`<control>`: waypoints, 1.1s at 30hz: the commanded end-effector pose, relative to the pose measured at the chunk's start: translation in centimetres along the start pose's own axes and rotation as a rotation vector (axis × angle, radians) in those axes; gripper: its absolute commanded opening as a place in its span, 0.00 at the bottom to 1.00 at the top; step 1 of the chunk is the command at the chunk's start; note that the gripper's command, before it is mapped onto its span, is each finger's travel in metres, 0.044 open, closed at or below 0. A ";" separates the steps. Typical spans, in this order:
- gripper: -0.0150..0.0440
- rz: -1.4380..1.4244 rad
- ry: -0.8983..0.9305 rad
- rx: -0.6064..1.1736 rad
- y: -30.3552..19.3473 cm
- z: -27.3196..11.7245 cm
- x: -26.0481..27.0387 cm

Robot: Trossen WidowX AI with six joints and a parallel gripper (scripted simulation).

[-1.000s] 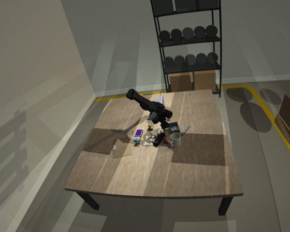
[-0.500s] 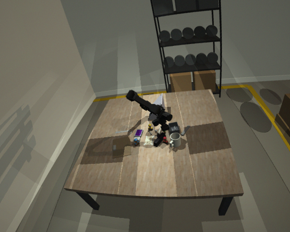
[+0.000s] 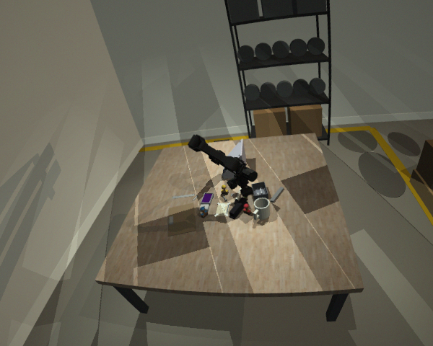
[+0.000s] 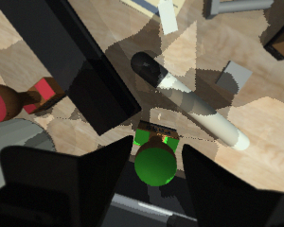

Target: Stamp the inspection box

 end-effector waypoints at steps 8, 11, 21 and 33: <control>0.71 -0.004 0.001 0.003 -0.2 -9.2 0.4; 0.71 -0.005 0.000 0.001 -0.1 -11.7 0.0; 0.71 -0.005 0.000 0.001 -0.1 -11.7 0.0; 0.71 -0.007 0.003 -0.001 -0.1 -11.7 0.0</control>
Point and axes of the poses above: the point midway between the two fingers, 35 mm back from their tips, its own z axis out along the fingers, its own x axis across the jaws, y = z × x, the point moved 6 cm from there along -z, back along the fingers, and after that the axes turned 5 degrees about -z, right-handed, at the moved point
